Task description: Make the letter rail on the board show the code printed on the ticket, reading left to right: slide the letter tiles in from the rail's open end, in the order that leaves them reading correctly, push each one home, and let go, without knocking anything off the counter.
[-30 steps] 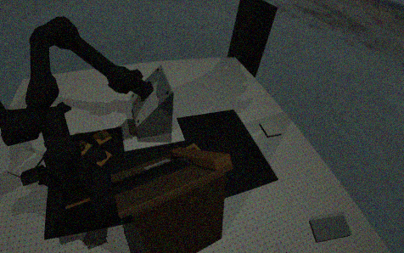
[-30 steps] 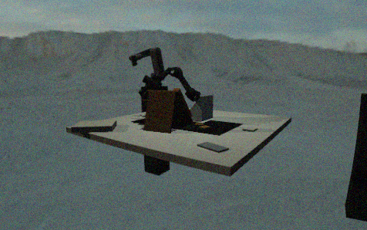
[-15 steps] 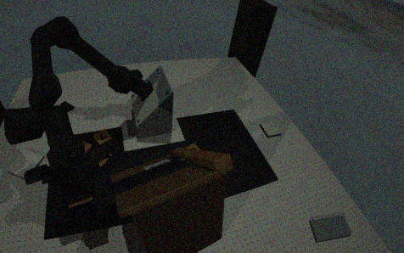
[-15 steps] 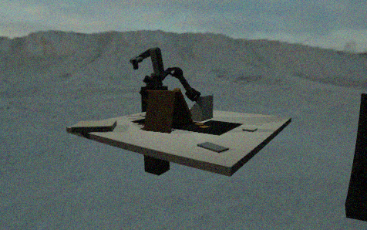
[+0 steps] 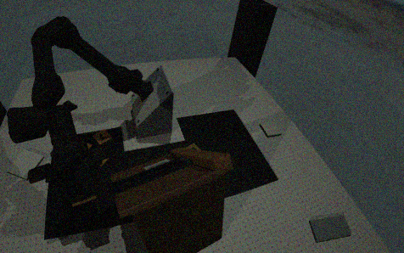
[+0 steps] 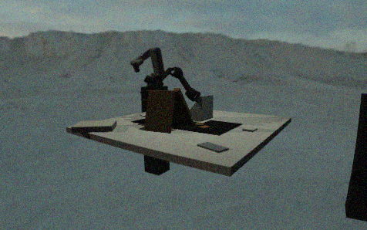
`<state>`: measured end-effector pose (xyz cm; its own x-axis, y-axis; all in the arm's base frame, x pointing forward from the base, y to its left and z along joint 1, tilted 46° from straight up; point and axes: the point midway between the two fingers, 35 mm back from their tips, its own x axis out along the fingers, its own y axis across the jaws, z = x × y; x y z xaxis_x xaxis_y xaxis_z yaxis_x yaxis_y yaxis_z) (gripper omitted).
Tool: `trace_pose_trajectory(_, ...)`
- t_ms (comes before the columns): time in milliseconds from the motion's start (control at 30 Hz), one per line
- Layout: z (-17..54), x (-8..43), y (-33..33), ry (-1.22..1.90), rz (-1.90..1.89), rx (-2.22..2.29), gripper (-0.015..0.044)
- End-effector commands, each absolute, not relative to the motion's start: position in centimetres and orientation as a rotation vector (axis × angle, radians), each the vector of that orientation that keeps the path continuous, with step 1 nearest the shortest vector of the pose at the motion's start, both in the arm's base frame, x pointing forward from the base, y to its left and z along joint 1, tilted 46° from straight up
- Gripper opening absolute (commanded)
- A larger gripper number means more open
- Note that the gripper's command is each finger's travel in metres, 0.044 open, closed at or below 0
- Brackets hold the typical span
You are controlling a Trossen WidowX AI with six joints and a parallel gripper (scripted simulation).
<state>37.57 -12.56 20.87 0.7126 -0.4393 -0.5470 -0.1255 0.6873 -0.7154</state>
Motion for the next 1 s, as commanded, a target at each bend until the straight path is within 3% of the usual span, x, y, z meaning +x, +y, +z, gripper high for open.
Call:
trace_pose_trajectory(0, 20.3, 37.4, -12.5, 0.786, -0.197, -0.809, 0.0000)
trace_pose_trajectory(967, 19.2, 37.2, -11.5, 0.787, -0.196, -0.809, 0.0000)
